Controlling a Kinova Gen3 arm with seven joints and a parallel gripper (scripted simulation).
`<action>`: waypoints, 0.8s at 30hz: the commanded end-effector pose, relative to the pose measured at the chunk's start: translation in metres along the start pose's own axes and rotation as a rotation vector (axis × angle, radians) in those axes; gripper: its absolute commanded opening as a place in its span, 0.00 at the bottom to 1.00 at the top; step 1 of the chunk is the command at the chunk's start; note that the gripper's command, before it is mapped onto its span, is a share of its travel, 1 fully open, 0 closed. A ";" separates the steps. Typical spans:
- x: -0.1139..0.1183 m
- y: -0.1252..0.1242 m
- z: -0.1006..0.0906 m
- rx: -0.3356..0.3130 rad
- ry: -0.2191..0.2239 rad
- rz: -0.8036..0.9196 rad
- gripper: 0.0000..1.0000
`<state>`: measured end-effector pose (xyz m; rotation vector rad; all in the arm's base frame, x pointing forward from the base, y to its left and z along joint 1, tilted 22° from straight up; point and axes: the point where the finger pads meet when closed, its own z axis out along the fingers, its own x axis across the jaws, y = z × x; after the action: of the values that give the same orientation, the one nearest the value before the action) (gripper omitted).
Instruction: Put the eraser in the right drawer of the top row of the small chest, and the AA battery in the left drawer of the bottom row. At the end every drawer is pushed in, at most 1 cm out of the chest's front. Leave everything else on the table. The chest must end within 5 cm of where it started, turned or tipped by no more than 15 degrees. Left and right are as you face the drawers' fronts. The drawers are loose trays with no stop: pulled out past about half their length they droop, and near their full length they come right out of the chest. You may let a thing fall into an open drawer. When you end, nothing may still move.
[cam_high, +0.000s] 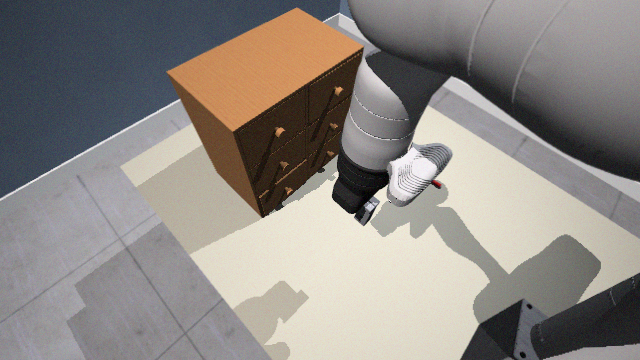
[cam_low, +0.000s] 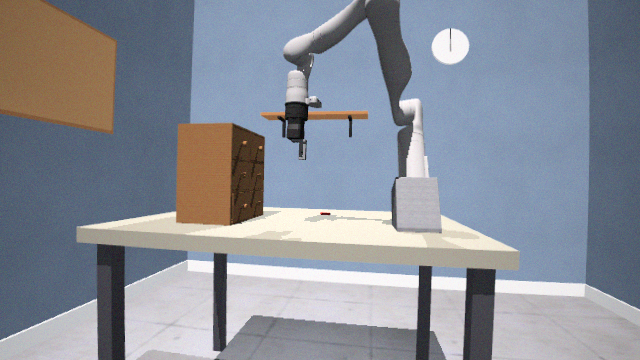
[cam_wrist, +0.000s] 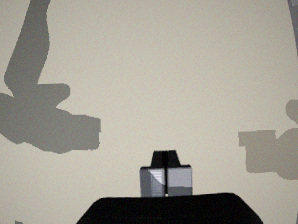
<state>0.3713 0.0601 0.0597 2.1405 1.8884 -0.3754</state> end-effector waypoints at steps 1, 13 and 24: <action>-0.001 0.000 -0.002 0.001 -0.001 0.009 0.00; -0.001 0.000 -0.002 0.001 -0.001 0.009 0.00; -0.001 0.000 -0.002 0.001 -0.001 0.009 1.00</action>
<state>0.3713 0.0601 0.0597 2.1405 1.8884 -0.3754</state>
